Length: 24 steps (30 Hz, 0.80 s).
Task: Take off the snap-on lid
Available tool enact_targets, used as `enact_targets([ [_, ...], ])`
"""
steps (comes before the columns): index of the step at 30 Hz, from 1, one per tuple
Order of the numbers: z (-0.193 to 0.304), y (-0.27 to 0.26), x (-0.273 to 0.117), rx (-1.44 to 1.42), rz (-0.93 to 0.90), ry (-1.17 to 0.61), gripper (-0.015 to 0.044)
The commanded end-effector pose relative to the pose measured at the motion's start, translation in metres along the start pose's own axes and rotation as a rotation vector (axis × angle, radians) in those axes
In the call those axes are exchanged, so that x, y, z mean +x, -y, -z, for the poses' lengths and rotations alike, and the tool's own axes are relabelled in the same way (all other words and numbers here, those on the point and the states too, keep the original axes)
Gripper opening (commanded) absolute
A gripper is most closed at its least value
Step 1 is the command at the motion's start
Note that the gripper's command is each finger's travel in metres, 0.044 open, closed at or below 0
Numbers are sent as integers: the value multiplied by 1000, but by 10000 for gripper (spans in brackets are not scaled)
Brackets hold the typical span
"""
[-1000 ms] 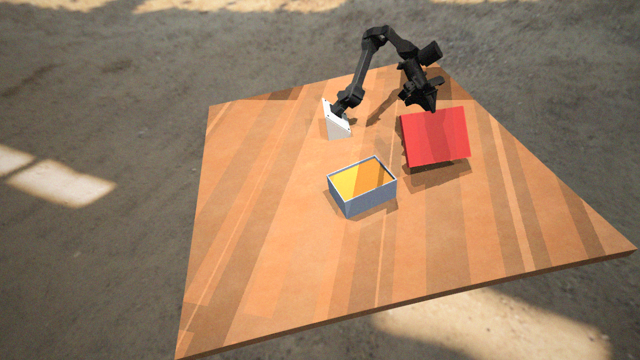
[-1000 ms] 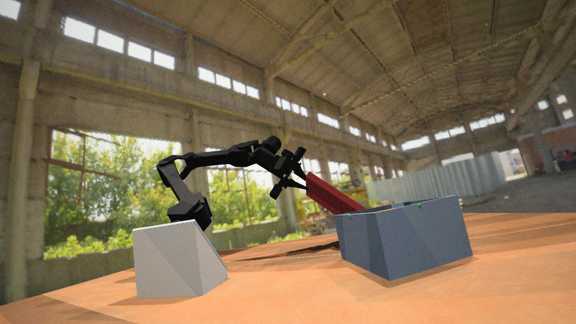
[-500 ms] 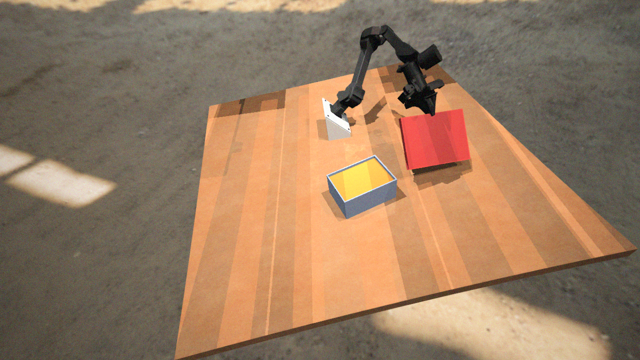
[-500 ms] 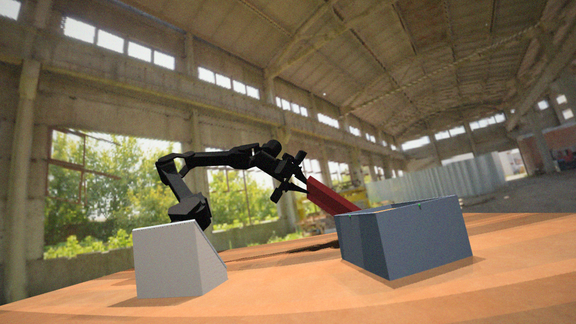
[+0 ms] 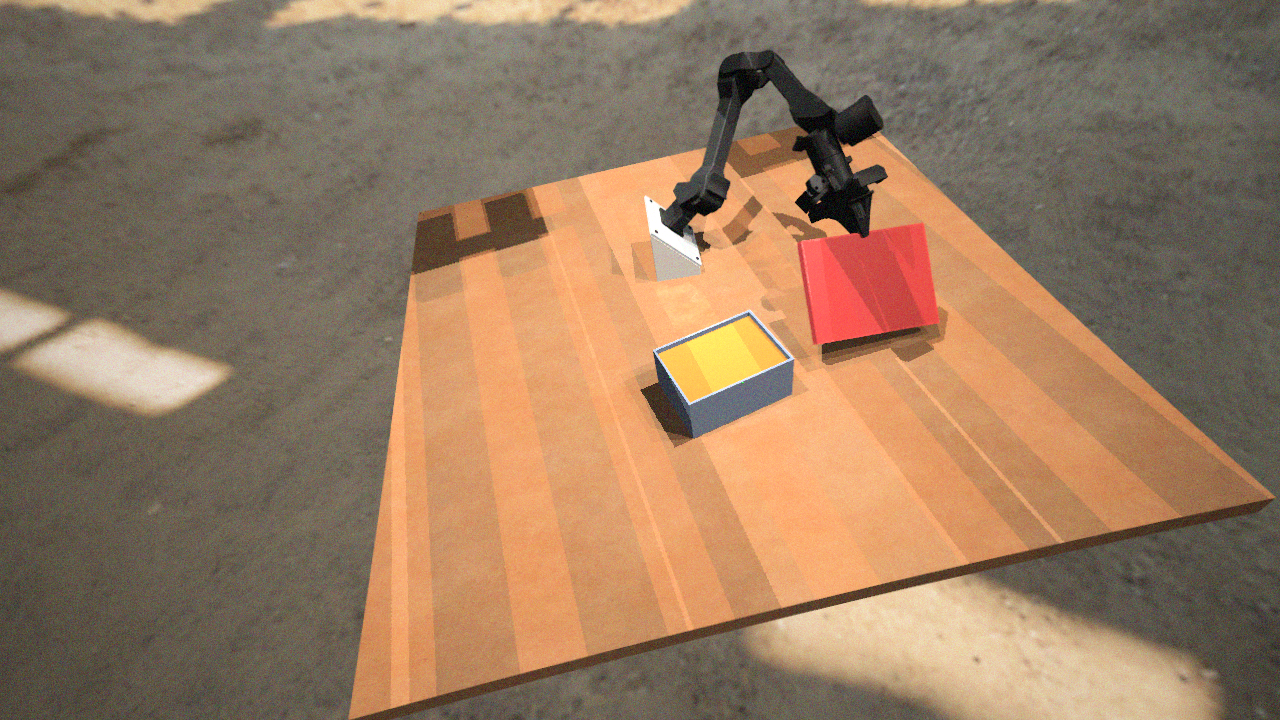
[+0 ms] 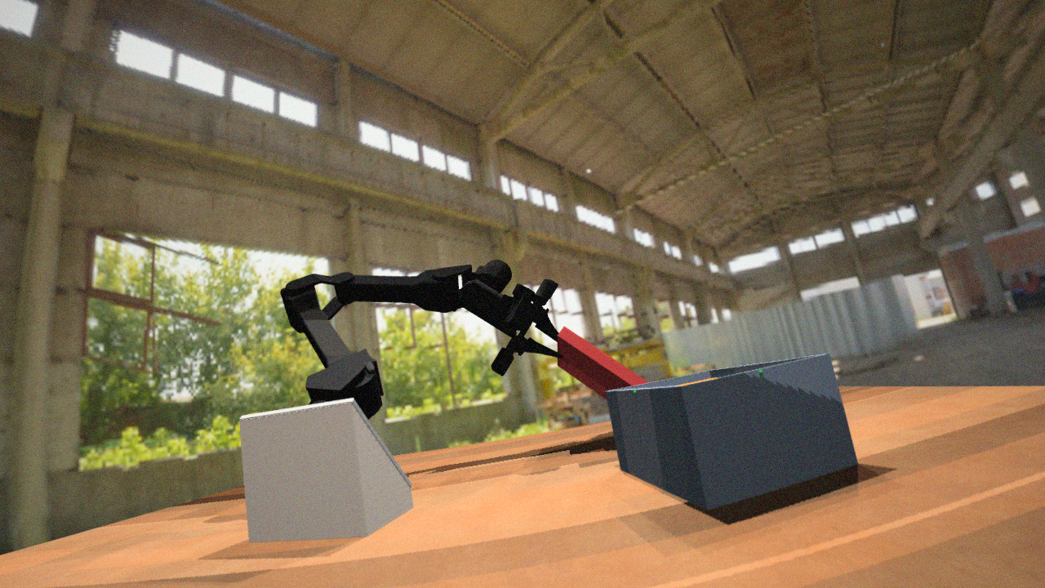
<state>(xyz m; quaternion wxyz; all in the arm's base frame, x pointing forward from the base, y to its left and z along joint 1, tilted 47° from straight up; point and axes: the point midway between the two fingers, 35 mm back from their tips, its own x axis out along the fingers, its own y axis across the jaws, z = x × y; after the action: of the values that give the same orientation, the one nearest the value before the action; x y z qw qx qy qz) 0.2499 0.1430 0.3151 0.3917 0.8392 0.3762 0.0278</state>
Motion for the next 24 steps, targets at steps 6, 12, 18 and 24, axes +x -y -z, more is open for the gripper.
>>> enact_targets([
  [6, 0, 2, 4, 3, -13, 4, 0],
  [12, 0, 6, 7, 4, -14, 4, 0],
  [18, 0, 10, 10, 4, -14, 4, 0],
  [24, 0, 13, 13, 4, -14, 3, 0],
])
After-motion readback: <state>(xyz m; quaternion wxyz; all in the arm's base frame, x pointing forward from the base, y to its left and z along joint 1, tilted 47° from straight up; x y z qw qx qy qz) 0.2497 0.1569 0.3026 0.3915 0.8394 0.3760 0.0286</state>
